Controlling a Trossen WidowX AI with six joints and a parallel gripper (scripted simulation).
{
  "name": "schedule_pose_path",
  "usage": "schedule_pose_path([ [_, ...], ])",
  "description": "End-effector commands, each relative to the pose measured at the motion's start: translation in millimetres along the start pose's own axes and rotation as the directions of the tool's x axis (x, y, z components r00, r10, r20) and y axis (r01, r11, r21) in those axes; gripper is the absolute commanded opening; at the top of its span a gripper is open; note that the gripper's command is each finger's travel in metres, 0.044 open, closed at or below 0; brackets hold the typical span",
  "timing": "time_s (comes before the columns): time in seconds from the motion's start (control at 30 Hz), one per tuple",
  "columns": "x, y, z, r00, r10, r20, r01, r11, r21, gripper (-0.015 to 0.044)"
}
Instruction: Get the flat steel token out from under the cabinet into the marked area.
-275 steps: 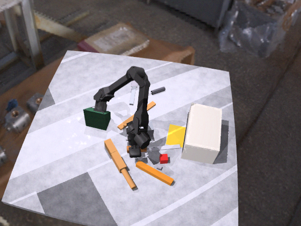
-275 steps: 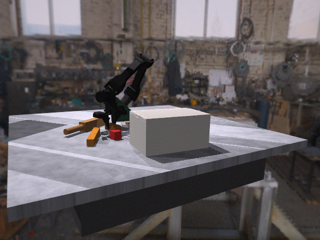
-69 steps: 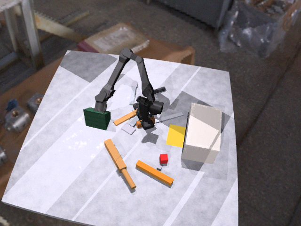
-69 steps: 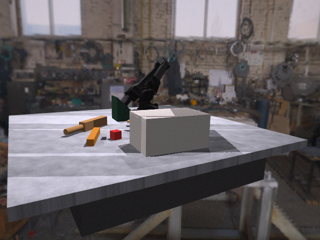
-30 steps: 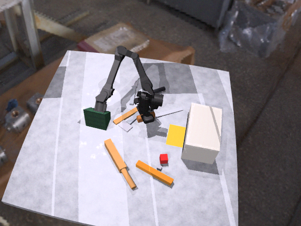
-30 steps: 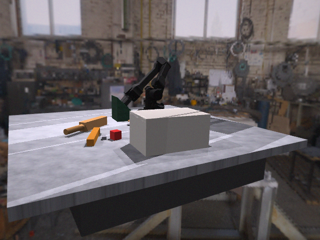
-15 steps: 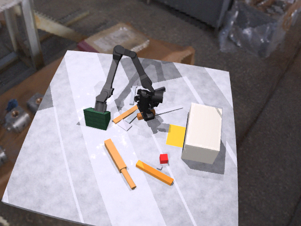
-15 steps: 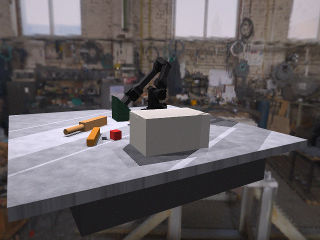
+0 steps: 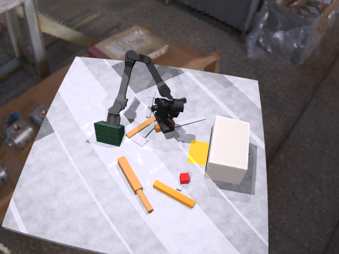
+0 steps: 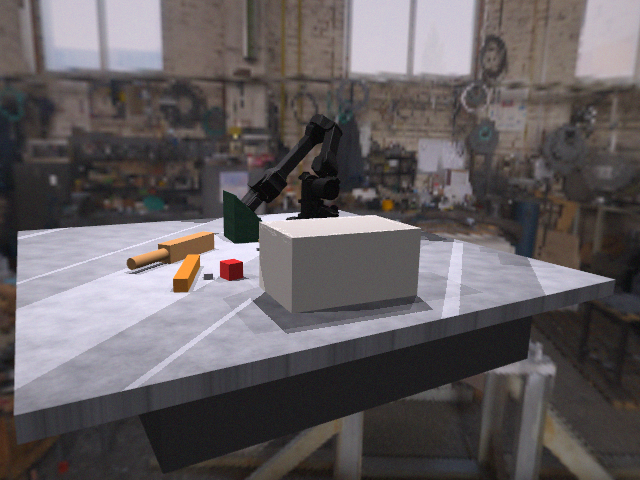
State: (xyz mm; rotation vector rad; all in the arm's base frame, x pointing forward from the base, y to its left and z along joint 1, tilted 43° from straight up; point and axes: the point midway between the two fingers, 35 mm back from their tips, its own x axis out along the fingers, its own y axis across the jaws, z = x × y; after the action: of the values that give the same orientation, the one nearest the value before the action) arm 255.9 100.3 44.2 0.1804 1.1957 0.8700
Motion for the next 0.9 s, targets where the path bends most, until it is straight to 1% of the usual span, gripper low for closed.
schedule_pose_path([
  [0.0,-1,10,5,1.000,0.013,0.008,-0.013,1.000,-0.012,0.0000],
  [0.87,-2,39,16,1.000,0.015,0.009,-0.015,1.000,-0.012,0.0000],
])
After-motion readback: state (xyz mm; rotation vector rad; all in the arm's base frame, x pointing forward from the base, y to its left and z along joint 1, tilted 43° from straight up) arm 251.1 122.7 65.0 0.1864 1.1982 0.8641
